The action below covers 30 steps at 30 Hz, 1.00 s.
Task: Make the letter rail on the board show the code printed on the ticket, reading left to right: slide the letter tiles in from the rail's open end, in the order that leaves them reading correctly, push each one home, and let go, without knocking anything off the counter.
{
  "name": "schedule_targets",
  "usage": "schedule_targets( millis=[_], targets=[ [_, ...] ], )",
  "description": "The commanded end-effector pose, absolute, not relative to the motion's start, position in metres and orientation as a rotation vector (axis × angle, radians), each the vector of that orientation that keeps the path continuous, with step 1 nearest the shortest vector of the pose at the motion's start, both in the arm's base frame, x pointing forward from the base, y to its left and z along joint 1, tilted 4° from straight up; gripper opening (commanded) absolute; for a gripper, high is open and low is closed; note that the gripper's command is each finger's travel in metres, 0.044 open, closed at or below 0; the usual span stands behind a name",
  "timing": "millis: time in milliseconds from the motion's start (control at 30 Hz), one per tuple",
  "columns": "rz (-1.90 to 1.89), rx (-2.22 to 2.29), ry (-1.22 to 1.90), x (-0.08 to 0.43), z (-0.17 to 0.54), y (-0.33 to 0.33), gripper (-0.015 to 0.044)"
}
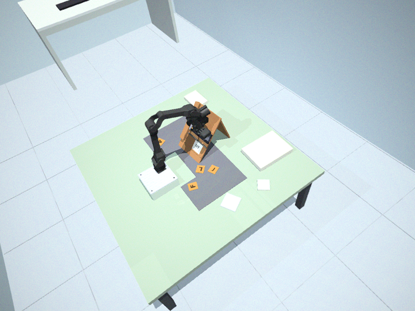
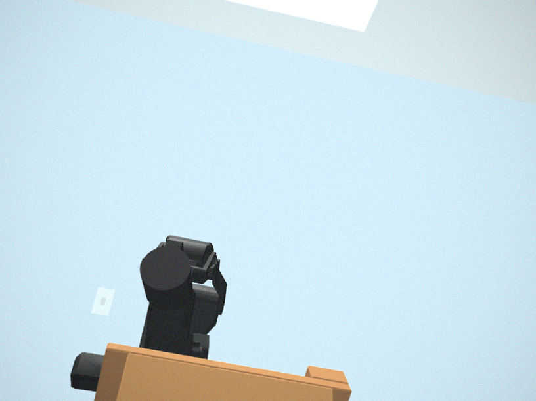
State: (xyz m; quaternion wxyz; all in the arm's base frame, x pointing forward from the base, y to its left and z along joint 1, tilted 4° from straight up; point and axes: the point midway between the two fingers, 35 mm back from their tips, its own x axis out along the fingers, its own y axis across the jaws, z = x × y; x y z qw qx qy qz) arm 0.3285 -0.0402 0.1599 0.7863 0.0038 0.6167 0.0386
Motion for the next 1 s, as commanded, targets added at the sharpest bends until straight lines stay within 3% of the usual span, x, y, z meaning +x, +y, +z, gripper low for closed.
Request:
schedule_targets(
  millis=[0,967],
  targets=[
    [0.082,0.005,1.333,0.331,0.157,-0.041,0.0000],
    [0.082,0.005,1.332,0.342,0.148,-0.041,0.0000]
  ],
)
